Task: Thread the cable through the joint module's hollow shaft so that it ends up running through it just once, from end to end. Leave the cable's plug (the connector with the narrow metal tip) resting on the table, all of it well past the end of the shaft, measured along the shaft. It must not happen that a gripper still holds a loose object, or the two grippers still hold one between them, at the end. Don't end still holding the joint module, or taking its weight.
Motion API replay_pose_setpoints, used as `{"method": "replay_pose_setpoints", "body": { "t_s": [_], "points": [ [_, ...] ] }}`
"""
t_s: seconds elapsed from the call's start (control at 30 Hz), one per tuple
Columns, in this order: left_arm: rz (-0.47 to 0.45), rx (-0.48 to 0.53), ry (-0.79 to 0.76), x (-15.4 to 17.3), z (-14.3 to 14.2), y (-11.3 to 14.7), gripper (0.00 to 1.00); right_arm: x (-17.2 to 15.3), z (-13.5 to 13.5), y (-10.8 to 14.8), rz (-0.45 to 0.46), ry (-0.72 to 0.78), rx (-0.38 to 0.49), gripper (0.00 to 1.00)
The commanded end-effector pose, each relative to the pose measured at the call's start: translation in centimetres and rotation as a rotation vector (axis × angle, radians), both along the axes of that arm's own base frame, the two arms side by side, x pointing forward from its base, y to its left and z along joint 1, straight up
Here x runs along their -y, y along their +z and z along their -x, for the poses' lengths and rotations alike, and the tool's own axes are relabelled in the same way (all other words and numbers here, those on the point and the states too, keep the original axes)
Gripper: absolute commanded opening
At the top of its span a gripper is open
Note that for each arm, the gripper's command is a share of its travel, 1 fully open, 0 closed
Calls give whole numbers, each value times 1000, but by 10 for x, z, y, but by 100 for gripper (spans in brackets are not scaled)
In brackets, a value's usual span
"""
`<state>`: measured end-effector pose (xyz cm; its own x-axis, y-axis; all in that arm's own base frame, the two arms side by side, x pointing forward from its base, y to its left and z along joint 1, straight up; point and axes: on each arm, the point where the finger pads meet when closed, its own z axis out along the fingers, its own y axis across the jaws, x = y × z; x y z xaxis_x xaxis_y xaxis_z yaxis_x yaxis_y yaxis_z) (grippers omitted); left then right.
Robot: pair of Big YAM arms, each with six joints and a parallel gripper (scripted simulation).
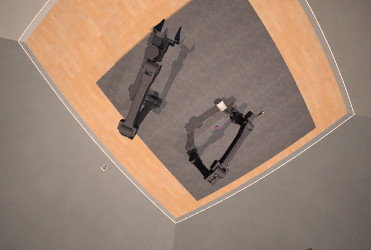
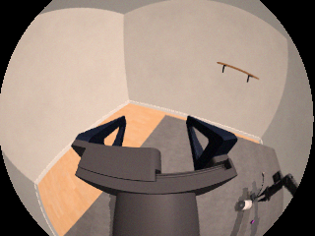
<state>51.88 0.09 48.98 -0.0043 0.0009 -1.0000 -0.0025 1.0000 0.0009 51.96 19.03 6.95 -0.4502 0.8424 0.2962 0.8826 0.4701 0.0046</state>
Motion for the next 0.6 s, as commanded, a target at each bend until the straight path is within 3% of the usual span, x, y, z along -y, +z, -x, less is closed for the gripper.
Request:
{"method": "replay_pose_setpoints", "body": {
  "t_s": [0.0, 0.17, 0.27, 0.47, 0.57],
  "points": [
    [2, 26, 3, -1, -3, 12, 96, 6, -23, 10, -11, -7, 41, 32],
    [2, 26, 3, -1, -3, 12, 96, -1, -16, 19, -17, 6, 65, 32],
    [2, 26, 3, -1, -3, 12, 96, 0, -6, -11, -3, 11, 10, 32],
    [2, 26, 3, -1, -3, 12, 96, -5, -11, -3, -10, 18, 44, 32],
    [2, 26, 3, -1, -3, 12, 96, -6, -5, -22, -2, 23, 14, 32]
  ]
}}
